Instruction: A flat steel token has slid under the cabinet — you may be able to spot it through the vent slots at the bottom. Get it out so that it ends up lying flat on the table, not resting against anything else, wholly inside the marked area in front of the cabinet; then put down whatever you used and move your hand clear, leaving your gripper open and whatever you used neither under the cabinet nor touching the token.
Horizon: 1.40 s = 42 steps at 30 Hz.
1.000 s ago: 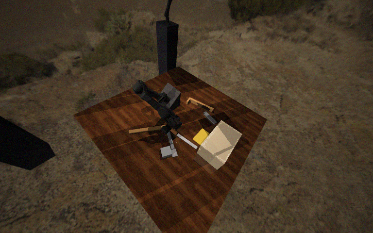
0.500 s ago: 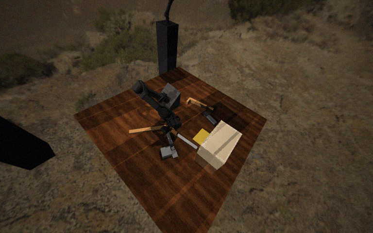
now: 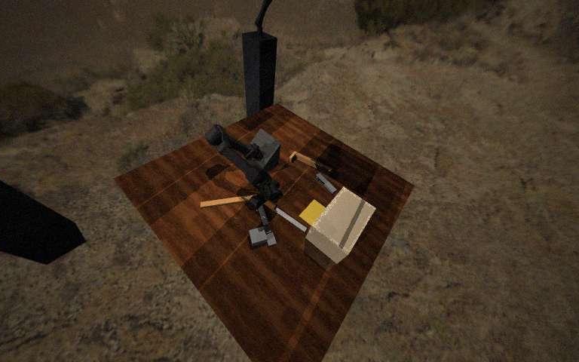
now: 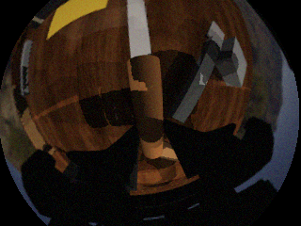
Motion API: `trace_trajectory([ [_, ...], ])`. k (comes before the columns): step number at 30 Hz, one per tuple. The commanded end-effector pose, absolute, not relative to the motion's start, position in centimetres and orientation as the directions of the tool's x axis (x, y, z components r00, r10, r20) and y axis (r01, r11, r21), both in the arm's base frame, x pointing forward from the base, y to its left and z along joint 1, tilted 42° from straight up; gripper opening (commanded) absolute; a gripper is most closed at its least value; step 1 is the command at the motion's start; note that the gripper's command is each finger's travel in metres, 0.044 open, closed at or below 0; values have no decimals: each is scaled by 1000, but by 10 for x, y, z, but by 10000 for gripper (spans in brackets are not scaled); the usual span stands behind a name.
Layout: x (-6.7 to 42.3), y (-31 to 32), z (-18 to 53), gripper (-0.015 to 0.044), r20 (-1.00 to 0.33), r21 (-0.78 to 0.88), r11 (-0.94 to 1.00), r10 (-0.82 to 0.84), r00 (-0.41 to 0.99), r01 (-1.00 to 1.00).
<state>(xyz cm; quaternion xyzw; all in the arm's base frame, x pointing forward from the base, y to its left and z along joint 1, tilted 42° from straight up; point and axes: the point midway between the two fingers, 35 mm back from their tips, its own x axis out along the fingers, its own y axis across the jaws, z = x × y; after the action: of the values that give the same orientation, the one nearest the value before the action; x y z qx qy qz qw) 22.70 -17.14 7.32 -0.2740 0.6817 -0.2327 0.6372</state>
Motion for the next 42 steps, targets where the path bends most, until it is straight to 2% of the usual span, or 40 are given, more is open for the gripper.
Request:
trace_trajectory([
  [1, 227, -171, 73, 131, -741, -667, 741, -670, -38, -76],
  [5, 227, -171, 73, 105, -741, -667, 741, -670, -38, -76],
  [9, 227, -171, 73, 0, -741, -667, 741, -670, -38, -76],
  [42, 261, -168, 69, 0, -744, -659, 743, -667, -40, -122],
])
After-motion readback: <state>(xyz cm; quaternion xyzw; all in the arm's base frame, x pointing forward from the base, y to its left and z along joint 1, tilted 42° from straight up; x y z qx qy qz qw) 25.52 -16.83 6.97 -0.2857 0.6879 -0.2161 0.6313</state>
